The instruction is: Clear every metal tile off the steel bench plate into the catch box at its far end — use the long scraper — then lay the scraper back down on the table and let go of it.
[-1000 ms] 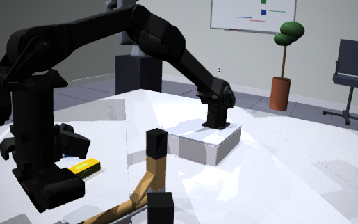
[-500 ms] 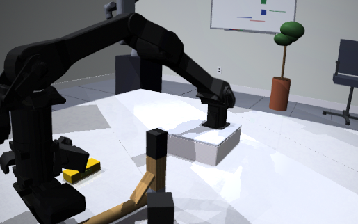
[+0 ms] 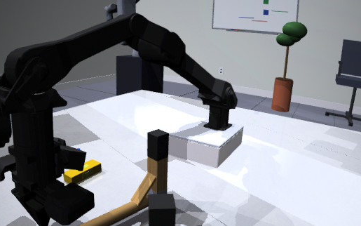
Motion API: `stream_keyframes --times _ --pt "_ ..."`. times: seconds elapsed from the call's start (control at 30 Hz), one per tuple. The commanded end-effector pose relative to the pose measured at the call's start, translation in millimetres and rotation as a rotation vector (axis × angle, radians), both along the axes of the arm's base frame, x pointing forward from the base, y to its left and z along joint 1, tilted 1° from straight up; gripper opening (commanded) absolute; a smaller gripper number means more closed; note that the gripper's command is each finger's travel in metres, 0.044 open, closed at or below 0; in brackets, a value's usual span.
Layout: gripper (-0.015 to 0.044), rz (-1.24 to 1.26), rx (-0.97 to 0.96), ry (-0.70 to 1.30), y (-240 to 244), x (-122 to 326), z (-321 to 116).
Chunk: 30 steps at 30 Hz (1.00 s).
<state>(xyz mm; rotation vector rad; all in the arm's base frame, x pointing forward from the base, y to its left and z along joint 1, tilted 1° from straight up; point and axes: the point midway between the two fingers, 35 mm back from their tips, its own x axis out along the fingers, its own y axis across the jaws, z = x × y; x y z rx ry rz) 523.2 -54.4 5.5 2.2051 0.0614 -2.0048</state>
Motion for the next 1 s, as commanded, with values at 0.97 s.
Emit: stream_keyframes --times 0.97 --pt "0.0000 0.520 -0.050 0.035 6.9 1.7 -1.0"
